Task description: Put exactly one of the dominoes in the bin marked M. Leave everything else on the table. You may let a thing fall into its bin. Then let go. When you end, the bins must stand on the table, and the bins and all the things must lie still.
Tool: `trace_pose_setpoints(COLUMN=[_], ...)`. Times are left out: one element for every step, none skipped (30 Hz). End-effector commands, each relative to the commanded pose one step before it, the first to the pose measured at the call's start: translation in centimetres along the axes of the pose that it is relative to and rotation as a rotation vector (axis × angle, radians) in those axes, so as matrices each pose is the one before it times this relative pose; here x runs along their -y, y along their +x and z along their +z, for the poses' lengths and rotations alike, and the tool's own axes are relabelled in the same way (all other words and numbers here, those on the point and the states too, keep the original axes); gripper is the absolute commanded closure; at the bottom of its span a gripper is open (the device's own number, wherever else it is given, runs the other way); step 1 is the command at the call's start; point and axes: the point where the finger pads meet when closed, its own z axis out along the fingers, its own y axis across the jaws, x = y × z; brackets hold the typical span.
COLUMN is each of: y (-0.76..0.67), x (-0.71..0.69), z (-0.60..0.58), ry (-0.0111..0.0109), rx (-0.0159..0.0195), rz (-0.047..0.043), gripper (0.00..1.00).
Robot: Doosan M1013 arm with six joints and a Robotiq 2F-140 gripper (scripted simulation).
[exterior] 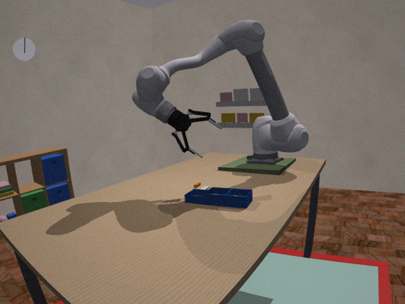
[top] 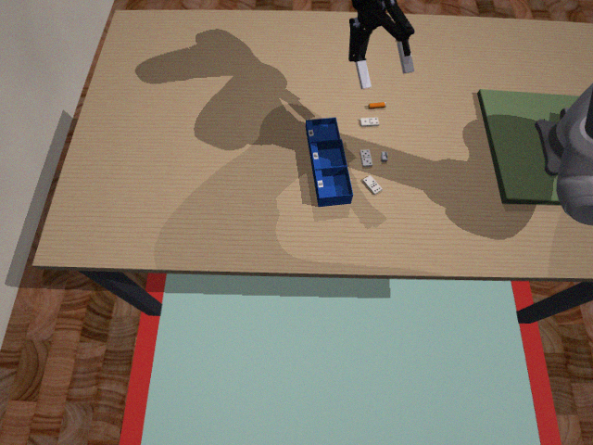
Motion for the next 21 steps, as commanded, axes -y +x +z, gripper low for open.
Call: trace_pose_setpoints(y=[-0.003, 0.000, 0.000, 0.000, 0.000, 0.000, 0.000, 0.000, 0.000, 0.000, 0.000, 0.000, 0.000, 0.000, 0.000, 0.000, 0.000, -0.485, 0.548, 0.116, 0.000], x=[-0.013, 0.000, 0.000, 0.000, 0.000, 0.000, 0.000, 0.000, 0.000, 0.000, 0.000, 0.000, 0.000, 0.000, 0.000, 0.000, 0.000, -0.344, 0.164, 0.027, 0.000], z=[-0.007, 0.000, 0.000, 0.000, 0.000, 0.000, 0.000, 0.000, 0.000, 0.000, 0.000, 0.000, 0.000, 0.000, 0.000, 0.000, 0.000, 0.584, 0.606, 0.131, 0.000], ry=[0.00000, 0.00000, 0.00000, 0.00000, 0.00000, 0.00000, 0.00000, 0.00000, 0.00000, 0.00000, 0.00000, 0.00000, 0.00000, 0.00000, 0.00000, 0.00000, 0.00000, 0.00012, 0.01842, 0.01842, 0.01842], rx=[0.00012, 0.00000, 0.00000, 0.00000, 0.00000, 0.00000, 0.00000, 0.00000, 0.00000, 0.00000, 0.00000, 0.00000, 0.00000, 0.00000, 0.00000, 0.00000, 0.00000, -0.02400, -0.01379, -0.01379, -0.01379], rz=[-0.00020, 0.00000, 0.00000, 0.00000, 0.00000, 0.00000, 0.00000, 0.00000, 0.00000, 0.00000, 0.00000, 0.00000, 0.00000, 0.00000, 0.00000, 0.00000, 0.00000, -0.04387, -0.04439, -0.04439, -0.04439], gripper=[0.00, 0.00, 0.00, 0.00, 0.00, 0.00, 0.00, 0.00, 0.00, 0.00, 0.00, 0.00, 0.00, 0.00, 0.00, 0.00, 0.00, 0.95, 0.95, 0.95, 0.95])
